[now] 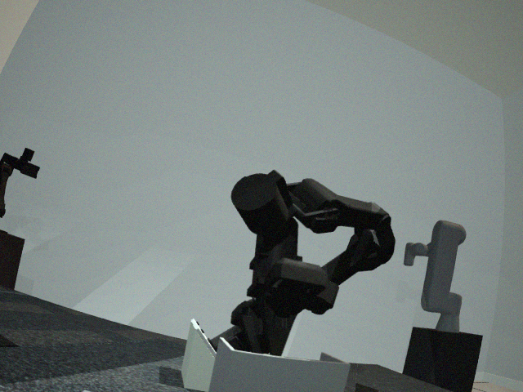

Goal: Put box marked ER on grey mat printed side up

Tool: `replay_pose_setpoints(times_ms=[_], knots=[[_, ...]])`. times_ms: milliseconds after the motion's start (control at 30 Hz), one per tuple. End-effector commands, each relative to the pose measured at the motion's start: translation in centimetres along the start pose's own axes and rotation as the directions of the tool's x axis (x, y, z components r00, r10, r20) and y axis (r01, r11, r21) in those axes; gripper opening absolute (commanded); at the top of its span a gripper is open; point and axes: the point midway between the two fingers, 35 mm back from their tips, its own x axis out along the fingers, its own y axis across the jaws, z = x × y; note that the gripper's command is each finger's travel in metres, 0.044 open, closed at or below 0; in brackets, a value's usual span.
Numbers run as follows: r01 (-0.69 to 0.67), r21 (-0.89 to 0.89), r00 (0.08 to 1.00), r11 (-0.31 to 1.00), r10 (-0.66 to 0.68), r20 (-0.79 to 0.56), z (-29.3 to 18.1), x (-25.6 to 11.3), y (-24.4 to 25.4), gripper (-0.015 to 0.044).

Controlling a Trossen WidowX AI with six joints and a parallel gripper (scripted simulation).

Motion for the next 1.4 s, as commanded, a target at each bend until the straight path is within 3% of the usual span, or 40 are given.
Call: replay_pose_setpoints(times_ms=[0,1167,1367], knots=[[0.009,0.005,1.0,1.0,-0.01,0.006,0.1,0.1,0.2,0.0243],[-0.361,-0.002,0.933,0.933,0.361,0.007,0.2,1.9,-5.1,0.0243],[-0.331,0.001,0.944,0.944,0.331,0.008,0.2,1.7,-5.0,0.0401]])
